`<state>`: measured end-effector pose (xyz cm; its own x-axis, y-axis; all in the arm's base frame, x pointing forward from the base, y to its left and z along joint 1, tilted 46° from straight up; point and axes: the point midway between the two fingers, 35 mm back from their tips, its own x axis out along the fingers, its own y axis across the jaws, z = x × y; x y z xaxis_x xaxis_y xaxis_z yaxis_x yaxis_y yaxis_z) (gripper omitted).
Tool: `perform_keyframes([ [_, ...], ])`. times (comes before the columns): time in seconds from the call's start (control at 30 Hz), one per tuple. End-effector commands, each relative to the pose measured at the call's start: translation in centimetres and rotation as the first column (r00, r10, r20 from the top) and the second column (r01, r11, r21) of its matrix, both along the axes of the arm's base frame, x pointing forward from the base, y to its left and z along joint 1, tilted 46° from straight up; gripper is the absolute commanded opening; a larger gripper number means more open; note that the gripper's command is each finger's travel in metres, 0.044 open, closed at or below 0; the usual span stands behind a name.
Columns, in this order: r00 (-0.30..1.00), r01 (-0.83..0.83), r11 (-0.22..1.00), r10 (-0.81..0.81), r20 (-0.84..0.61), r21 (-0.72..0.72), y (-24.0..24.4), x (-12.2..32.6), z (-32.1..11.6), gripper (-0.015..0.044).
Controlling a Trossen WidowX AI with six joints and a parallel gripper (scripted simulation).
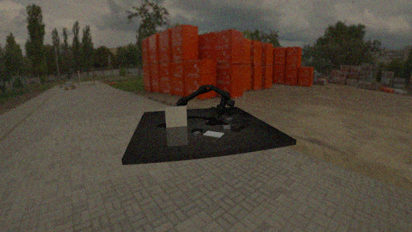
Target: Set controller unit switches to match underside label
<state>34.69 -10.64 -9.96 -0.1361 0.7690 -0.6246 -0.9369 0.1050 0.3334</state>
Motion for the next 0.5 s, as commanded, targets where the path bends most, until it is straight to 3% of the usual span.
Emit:
perform_keyframes([
  [0.0, 1.000, -0.006, 1.000, 0.006, 0.002, -0.004, 0.1, 0.1, -0.3, 0.0000],
  [0.47, 1.000, -0.005, 1.000, 0.005, 0.002, -0.003, 1.7, 0.5, -1.8, 0.0000],
])
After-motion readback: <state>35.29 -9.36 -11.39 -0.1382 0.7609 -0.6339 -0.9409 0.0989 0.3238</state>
